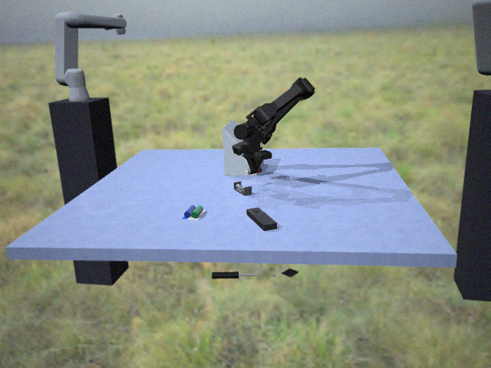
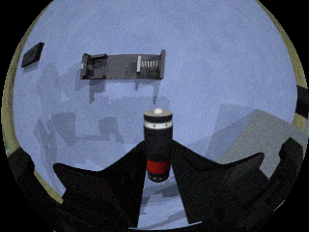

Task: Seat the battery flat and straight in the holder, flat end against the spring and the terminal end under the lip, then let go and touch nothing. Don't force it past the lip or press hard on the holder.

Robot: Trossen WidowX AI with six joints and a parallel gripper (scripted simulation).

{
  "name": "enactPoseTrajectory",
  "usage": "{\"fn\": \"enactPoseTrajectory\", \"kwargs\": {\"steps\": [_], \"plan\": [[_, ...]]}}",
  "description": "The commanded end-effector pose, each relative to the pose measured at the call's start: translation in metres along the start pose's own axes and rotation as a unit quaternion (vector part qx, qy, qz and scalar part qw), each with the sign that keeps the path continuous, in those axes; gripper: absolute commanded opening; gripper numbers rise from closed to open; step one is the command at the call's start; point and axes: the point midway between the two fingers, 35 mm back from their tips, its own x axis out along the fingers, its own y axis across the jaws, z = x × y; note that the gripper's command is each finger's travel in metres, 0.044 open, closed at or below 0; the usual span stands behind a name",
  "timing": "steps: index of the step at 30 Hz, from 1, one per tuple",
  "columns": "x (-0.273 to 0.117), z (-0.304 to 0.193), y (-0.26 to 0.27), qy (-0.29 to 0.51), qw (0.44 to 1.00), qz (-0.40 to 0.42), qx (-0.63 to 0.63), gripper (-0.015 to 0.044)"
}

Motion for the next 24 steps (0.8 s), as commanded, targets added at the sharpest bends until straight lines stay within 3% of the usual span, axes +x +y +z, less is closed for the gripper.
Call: {"fn": "enactPoseTrajectory", "kwargs": {"steps": [1,12,24], "plan": [[-0.004,0.010,0.006,-0.002,0.997,-0.001,-0.081,0.0072],[-0.012,0.036,0.023,-0.002,0.943,-0.001,-0.334,0.0072],[-0.020,0.066,0.037,-0.001,0.813,0.000,-0.583,0.0072]]}}
